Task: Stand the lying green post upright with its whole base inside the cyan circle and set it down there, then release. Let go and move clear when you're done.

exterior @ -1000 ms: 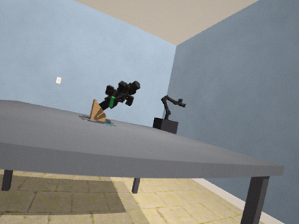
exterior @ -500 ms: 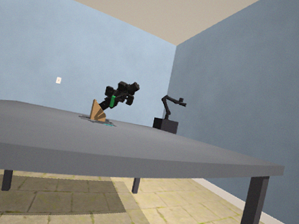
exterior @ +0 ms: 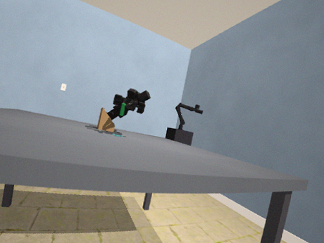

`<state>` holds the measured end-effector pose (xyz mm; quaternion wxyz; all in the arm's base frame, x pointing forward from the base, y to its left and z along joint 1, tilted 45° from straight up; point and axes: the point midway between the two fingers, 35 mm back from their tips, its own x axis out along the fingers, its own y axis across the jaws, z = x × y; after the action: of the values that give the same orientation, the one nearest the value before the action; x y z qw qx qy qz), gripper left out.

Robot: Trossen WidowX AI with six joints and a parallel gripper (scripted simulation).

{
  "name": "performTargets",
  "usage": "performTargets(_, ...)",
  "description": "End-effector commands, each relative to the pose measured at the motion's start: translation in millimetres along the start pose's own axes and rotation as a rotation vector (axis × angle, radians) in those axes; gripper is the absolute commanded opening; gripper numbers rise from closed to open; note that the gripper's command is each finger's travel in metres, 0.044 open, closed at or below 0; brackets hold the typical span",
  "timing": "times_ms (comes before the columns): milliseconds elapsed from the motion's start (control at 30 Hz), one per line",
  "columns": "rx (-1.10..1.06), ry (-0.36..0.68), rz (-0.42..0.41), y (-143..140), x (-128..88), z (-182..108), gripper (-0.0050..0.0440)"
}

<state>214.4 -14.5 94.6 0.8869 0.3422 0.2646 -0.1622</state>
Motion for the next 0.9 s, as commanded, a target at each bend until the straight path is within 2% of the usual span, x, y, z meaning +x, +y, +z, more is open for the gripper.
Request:
performTargets(0,0.023,-0.031,0.014,0.2,-0.3,0.9,0.0022)
performTargets(500,0.082,-0.099,0.062,1.9,-1.1,3.0,0.0022)
performTargets(867,0.083,-0.104,0.067,4.0,-2.4,5.5,0.0022)
